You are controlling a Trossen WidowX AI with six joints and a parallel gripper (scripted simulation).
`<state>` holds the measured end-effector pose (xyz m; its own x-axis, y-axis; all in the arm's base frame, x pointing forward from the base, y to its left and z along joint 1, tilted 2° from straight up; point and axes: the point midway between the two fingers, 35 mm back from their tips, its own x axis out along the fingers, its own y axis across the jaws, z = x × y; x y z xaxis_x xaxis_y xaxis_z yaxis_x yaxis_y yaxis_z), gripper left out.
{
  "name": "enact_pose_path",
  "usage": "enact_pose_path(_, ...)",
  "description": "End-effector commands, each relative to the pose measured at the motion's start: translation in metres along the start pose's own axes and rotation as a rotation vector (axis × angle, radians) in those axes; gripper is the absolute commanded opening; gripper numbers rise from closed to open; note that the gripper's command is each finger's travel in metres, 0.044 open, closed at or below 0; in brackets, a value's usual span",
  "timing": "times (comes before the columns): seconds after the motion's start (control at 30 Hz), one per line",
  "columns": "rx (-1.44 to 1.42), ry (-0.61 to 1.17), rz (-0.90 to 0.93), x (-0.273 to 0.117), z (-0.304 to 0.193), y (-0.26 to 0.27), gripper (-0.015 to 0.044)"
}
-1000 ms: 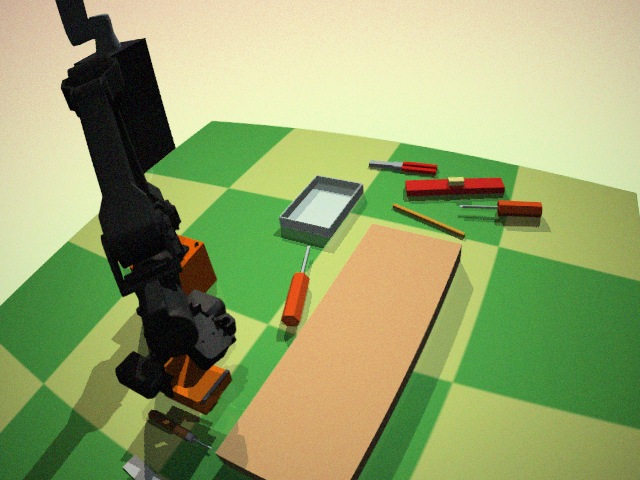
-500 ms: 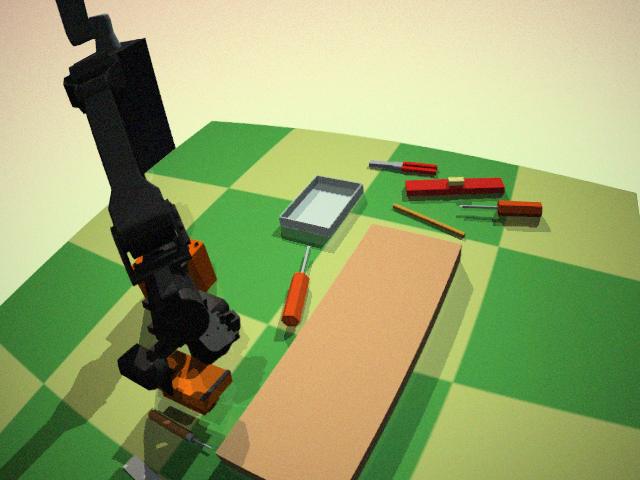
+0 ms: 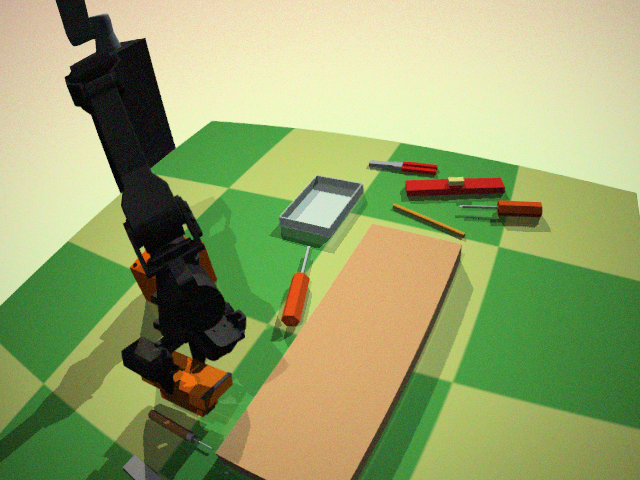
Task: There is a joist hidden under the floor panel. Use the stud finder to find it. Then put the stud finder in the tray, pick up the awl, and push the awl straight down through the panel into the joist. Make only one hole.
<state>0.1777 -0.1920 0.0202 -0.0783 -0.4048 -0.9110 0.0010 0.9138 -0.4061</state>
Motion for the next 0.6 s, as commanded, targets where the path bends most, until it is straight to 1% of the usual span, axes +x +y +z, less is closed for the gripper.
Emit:
enact_pose_path(0.0, 0.006, 0.000, -0.045, -0.0004, -0.0009, 0.0014, 0.0000)
enact_pose_path(0.57, 0.023, -0.008, -0.183, -0.0014, -0.0011, 0.0056, 0.0000)
